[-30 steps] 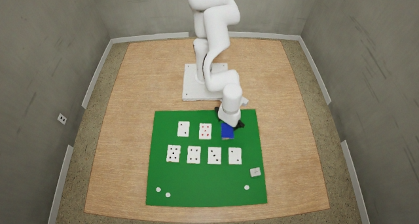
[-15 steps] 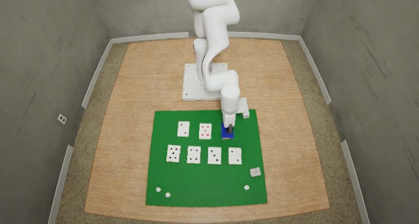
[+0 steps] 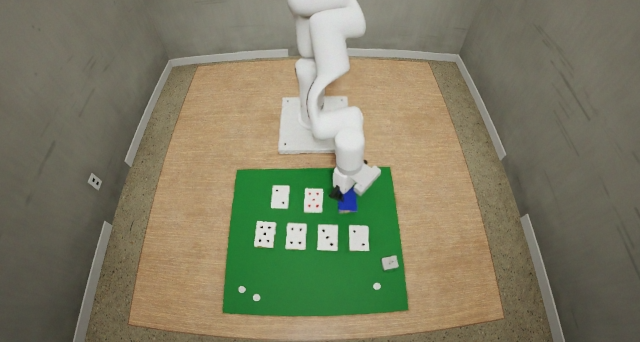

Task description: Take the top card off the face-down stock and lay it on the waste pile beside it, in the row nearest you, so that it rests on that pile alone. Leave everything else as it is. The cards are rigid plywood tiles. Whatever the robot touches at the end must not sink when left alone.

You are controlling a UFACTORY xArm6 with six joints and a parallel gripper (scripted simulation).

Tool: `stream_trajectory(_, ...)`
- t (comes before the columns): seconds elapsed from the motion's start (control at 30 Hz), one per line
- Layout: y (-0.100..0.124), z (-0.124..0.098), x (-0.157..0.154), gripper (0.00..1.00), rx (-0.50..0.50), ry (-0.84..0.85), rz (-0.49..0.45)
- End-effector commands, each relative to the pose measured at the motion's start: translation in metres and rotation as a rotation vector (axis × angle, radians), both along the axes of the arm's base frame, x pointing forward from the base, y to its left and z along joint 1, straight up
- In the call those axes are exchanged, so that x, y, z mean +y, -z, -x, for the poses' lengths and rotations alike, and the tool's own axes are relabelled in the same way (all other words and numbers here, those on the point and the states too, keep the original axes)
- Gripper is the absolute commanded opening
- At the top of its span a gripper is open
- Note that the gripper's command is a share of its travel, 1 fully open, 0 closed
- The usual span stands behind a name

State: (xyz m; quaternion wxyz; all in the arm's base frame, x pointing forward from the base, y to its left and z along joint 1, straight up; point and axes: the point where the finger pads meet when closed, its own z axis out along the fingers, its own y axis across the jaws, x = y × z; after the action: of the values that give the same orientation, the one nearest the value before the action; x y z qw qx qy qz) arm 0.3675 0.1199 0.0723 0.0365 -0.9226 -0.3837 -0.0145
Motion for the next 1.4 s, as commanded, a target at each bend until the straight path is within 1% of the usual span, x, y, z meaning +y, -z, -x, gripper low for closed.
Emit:
stream_trajectory(0.0, -0.001, -0.002, 0.001, 1.0, 0.007, 0.276, 0.041)
stream_trajectory(0.27, -0.001, -0.002, 0.001, 1.0, 0.026, 0.735, 0.076)
stream_trajectory(0.6, -0.001, -0.002, 0.001, 1.0, 0.027, 0.775, 0.075)
stream_trajectory(0.63, -0.001, -0.002, 0.001, 0.87, 0.027, 0.775, 0.075)
stream_trajectory(1.0, 0.003, -0.002, 0.001, 0.87, 0.027, 0.775, 0.076)
stream_trajectory(1.37, 0.022, -0.002, 0.001, 0.87, 0.027, 0.775, 0.076)
